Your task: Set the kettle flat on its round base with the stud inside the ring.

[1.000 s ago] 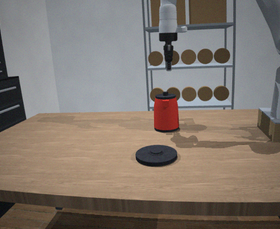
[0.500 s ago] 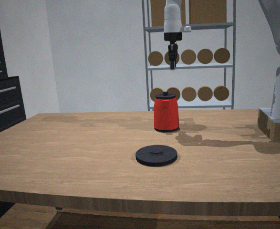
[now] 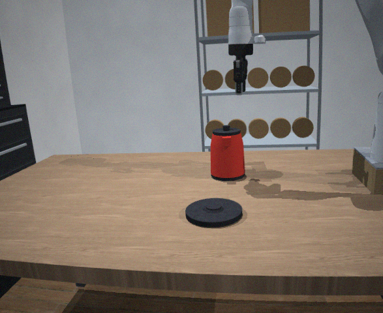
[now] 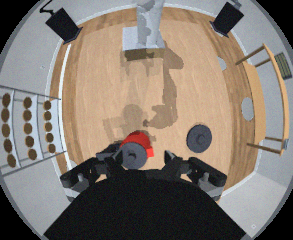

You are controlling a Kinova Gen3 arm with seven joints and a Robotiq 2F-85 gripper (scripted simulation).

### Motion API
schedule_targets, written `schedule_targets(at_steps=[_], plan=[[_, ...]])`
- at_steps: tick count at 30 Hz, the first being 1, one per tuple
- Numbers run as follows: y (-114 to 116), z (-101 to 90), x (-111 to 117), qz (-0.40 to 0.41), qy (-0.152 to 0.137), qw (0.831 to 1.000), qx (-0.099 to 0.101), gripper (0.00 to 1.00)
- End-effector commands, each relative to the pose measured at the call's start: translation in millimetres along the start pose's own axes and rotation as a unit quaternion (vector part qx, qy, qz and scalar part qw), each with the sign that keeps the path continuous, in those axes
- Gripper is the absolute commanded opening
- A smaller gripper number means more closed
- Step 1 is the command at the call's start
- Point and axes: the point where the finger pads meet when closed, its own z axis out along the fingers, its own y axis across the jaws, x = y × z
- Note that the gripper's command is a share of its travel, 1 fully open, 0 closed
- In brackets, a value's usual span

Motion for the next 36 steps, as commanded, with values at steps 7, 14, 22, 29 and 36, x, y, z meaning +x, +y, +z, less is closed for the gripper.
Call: schedule_targets(at_steps=[7, 14, 22, 29, 36], plan=[[-3.5, -1.7, 3.2, 0.011, -0.002, 1.0, 0.0, 0.8], [-5.5, -1.7, 5.2, 0.018, -0.002, 1.0, -0.001, 0.8], [-6.2, -1.7, 6.1, 0.021, -0.002, 1.0, -0.001, 0.8], [-6.5, -1.7, 6.4, 0.022, -0.002, 1.0, -0.001, 0.8], [-6.5, -1.7, 6.4, 0.022, -0.002, 1.0, -0.001, 0.8]])
